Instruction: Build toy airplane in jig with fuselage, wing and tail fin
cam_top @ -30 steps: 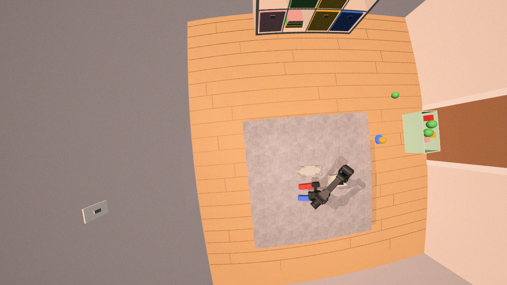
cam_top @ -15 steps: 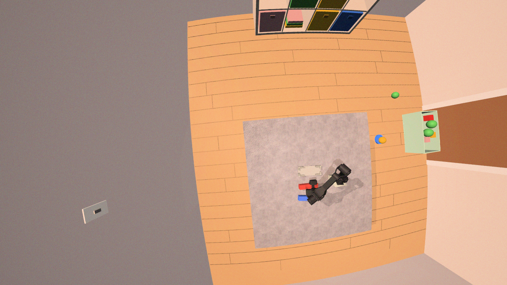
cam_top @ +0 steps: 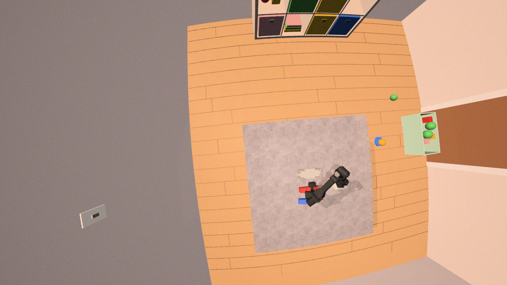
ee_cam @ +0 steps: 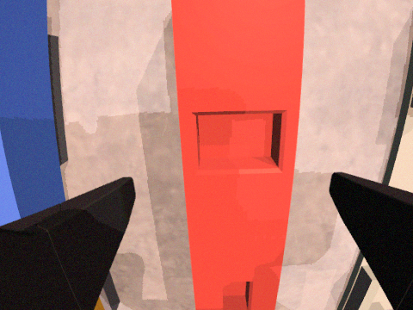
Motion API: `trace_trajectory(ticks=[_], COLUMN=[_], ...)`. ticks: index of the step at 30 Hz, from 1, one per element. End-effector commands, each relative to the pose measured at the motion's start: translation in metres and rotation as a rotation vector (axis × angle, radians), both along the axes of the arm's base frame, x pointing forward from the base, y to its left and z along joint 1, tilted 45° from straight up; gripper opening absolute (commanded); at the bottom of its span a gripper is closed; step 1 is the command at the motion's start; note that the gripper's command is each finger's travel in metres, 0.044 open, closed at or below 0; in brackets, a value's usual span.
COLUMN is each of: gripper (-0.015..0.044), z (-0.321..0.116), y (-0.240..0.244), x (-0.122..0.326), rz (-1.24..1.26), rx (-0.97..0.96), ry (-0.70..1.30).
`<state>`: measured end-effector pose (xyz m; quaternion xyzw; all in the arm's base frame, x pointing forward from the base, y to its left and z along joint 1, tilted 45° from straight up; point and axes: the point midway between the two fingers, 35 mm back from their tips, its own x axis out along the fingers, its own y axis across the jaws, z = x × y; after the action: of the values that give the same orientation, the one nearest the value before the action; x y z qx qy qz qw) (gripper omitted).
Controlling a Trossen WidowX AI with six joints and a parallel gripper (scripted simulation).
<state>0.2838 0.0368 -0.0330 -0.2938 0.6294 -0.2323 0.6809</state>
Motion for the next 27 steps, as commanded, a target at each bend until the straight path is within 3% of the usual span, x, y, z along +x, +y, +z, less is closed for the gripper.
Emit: trace_trajectory(ticks=[1,13,22,27], gripper=[0.0440,0.0440,0.0204,0.0170], z=[-0.005,-0.017,-0.017,-0.017], y=[-0.006,-0.018,-0.018,-0.018], x=[-0.002,-0.001,-0.001,-0.001], rz=[0.002,0.002,0.002,0.002], rx=[-0.010,-0.012,-0.012,-0.012], ry=[0.011,0.011,0.011,0.011])
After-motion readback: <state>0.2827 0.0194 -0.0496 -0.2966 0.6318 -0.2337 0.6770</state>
